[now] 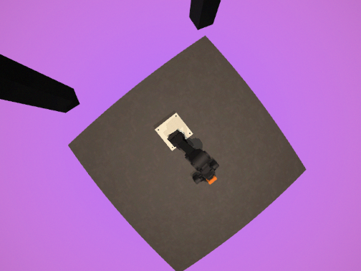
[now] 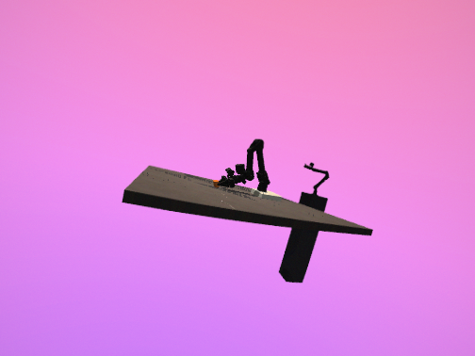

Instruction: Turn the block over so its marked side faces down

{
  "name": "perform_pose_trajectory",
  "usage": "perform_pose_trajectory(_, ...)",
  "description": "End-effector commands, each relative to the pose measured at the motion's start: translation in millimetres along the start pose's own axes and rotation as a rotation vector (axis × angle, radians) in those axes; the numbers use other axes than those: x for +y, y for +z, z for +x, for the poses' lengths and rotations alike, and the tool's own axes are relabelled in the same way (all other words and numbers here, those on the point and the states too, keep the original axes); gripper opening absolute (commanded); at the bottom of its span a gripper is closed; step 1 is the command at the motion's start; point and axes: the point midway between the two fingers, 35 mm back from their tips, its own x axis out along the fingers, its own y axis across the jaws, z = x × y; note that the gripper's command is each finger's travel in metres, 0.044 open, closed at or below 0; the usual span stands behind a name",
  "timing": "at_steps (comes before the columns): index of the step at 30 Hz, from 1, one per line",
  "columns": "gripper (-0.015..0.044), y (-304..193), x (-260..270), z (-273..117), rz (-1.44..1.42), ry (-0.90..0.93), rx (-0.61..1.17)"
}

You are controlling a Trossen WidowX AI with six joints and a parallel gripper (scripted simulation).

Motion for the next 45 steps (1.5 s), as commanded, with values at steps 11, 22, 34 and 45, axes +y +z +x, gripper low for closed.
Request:
perform_pose_trajectory(11,0.0000,1.7,-0.6,-7.9,0.009,-0.001,-0.061)
perform_pose_trajectory(22,0.0079,1.7,-0.6,-7.9,0.009,-0.001,-0.061)
perform_pose_trajectory(34,0.0394,1.7,-0.6,-7.9,0.009,-0.001,-0.061)
perform_pose_trajectory(45,0.0440,1.7,-0.6,-7.9,0.009,-0.001,-0.061)
